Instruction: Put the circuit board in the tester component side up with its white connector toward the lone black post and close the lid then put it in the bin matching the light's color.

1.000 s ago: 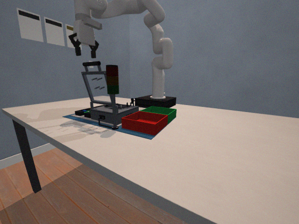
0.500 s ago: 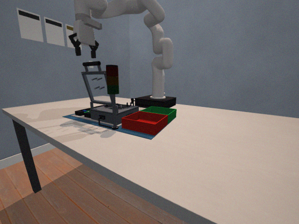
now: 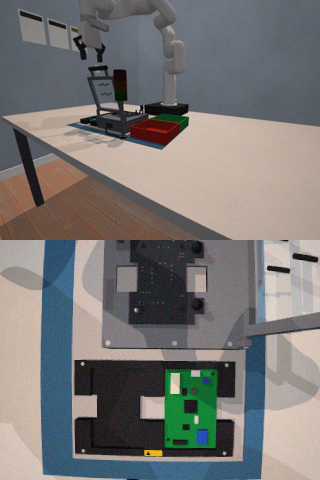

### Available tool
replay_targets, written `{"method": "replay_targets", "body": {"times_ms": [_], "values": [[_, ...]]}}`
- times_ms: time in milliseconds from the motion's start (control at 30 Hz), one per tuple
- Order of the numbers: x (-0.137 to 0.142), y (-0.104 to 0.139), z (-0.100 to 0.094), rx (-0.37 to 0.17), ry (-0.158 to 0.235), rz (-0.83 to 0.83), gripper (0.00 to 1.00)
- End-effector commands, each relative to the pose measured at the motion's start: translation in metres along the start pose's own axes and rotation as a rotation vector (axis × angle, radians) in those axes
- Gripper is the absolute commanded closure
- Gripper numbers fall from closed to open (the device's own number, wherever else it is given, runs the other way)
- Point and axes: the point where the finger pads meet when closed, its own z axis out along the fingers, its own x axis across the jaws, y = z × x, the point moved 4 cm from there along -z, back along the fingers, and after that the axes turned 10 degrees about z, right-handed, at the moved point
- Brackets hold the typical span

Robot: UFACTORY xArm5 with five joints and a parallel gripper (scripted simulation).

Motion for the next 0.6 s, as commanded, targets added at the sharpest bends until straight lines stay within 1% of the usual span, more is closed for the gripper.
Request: {"method": "replay_targets", "body": {"times_ms": [0, 433, 567], "values": [[0.0012, 0.0004, -0.0019, -0.001, 0.004, 0.000, 0.00], [0.0013, 0.0004, -0.0018, -0.001, 0.004, 0.000, 0.00], [0.0013, 0.0004, 0.0008, -0.001, 0.004, 0.000, 0.00]]}}
